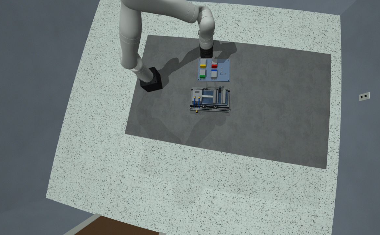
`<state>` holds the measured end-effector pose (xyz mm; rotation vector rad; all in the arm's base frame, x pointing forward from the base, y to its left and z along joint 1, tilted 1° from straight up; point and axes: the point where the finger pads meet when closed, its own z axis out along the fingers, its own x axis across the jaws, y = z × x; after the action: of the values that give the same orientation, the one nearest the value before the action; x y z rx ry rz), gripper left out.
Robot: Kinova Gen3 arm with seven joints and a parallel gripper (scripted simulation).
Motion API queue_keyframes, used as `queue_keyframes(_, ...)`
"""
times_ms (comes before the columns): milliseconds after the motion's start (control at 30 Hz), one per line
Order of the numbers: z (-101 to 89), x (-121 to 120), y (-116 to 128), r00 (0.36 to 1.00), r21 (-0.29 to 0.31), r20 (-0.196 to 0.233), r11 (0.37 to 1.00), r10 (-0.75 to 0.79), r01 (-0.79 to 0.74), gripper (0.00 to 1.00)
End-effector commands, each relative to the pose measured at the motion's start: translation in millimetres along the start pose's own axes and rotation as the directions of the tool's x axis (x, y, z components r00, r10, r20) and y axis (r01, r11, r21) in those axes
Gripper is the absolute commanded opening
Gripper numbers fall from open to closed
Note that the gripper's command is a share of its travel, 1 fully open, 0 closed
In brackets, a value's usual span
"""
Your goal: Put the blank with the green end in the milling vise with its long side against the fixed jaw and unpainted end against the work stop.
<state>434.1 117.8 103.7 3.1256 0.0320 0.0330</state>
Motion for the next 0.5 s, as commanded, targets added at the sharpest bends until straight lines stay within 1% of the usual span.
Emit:
queue_keyframes(0,11.1,-5,4,1.0,-0.003,0.012,1.0,0.003,-0.003,1.0)
queue_keyframes(100,20.5,-8,6,1.0,-0.004,0.014,1.0,0.003,-0.003,1.0)
queue_keyframes(167,20.5,-8,6,1.0,-0.004,0.014,1.0,0.003,-0.003,1.0)
queue_keyframes(200,19.2,-6,5,1.0,-0.002,0.005,1.0,0.001,-0.001,1.0)
queue_keyframes(467,44.0,-13,12,1.0,-0.003,0.01,1.0,0.002,-0.002,1.0)
